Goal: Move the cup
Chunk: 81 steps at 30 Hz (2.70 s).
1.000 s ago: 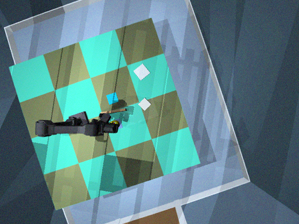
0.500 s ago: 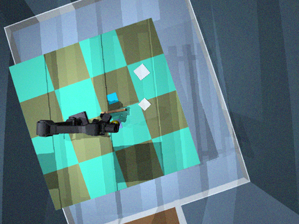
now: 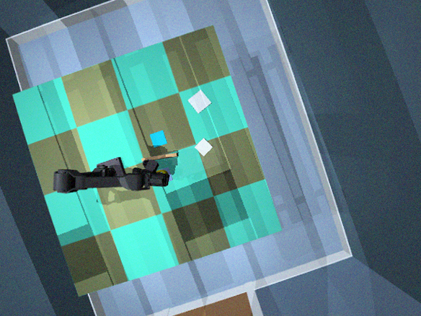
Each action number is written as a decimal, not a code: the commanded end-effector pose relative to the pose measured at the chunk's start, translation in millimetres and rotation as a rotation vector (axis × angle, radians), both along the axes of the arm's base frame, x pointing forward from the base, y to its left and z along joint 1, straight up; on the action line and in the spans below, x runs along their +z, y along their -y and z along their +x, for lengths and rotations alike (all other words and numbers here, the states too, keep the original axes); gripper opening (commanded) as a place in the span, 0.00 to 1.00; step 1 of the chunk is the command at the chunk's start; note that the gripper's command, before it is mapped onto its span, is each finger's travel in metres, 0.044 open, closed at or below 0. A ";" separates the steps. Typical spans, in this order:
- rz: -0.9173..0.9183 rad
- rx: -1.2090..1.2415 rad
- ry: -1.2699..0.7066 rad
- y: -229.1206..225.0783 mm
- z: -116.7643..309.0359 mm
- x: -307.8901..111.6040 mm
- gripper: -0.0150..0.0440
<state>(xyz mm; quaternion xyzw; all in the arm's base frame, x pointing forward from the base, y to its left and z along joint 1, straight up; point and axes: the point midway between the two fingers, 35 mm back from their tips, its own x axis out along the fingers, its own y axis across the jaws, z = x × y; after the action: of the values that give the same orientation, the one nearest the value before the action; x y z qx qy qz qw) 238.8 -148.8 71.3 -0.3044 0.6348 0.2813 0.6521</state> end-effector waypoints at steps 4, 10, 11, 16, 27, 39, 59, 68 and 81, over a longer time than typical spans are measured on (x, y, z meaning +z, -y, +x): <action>0.010 0.002 -0.005 -1.7 -0.9 -14.1 0.54; 0.010 0.002 -0.005 -2.0 -1.4 -23.6 0.54; 0.010 0.002 -0.005 -2.1 -1.5 -24.9 0.54; 0.010 0.002 -0.005 -2.1 -1.6 -25.9 0.54; 0.004 0.000 -0.006 -1.0 -1.5 -24.0 0.45; 0.004 0.000 -0.006 -1.0 -1.5 -24.0 0.31; 0.007 0.001 -0.005 0.2 -0.8 19.0 0.25; 0.009 0.002 -0.005 0.0 -3.1 46.7 0.25; 0.007 0.000 -0.011 0.7 -3.7 44.8 0.25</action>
<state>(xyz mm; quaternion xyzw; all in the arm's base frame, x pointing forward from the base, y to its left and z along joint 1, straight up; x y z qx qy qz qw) 235.0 -149.6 116.6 -0.3009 0.6372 0.2847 0.6499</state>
